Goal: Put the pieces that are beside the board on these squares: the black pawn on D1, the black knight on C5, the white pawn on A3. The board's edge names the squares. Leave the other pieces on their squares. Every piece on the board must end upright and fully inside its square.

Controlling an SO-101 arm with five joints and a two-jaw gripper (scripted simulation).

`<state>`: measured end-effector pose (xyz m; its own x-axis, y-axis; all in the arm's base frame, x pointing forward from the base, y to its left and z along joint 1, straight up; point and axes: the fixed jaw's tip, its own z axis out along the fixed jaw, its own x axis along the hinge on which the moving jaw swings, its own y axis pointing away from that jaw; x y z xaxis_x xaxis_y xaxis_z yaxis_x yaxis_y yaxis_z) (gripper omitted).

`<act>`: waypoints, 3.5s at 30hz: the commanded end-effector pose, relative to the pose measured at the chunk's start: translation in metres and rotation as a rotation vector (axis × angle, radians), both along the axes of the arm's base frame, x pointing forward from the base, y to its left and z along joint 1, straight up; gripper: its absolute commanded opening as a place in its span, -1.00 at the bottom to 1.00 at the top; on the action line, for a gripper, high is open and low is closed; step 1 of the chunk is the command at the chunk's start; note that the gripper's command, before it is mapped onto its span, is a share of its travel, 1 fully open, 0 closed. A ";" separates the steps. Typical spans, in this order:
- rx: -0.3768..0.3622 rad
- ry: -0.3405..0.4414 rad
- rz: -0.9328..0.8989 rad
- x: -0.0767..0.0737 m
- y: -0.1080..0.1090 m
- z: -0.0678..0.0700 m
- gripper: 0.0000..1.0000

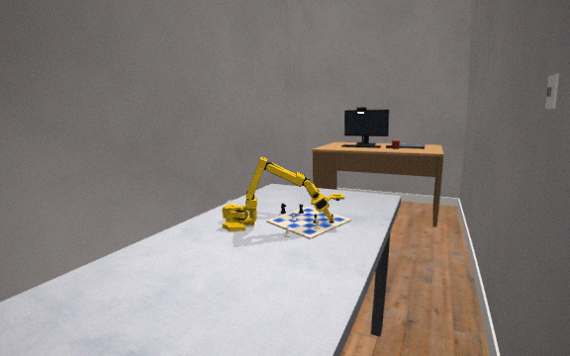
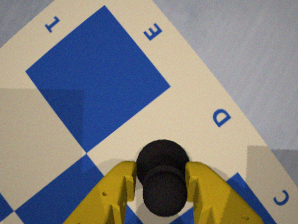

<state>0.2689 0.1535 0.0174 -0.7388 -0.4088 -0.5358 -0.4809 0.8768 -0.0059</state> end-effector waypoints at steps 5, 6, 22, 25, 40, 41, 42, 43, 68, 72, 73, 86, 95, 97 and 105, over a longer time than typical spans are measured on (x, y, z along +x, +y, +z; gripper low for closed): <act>0.001 0.011 0.002 -0.004 0.001 0.009 -0.81; 0.001 0.011 0.002 -0.004 0.001 0.010 -0.81; 0.001 0.011 0.002 -0.004 0.001 0.030 -0.81; 0.001 0.011 0.002 -0.004 0.001 0.033 -0.81; 0.001 0.011 0.004 -0.005 0.001 0.037 -0.81; 0.001 0.011 0.009 -0.007 0.002 0.037 -0.81; 0.001 0.011 0.018 -0.009 0.004 0.038 -0.81; 0.000 0.011 0.031 -0.013 0.007 0.039 -0.81; -0.010 0.021 0.759 -0.216 0.040 0.054 -0.74; -0.010 0.021 0.766 -0.218 0.039 0.054 -0.73; -0.010 0.021 0.766 -0.218 0.039 0.054 -0.73; -0.010 0.022 0.773 -0.221 0.035 0.049 -0.73; -0.010 0.022 0.776 -0.222 0.033 0.047 -0.73; -0.010 0.022 0.776 -0.222 0.033 0.047 -0.73; -0.010 0.021 0.775 -0.221 0.036 0.048 -0.73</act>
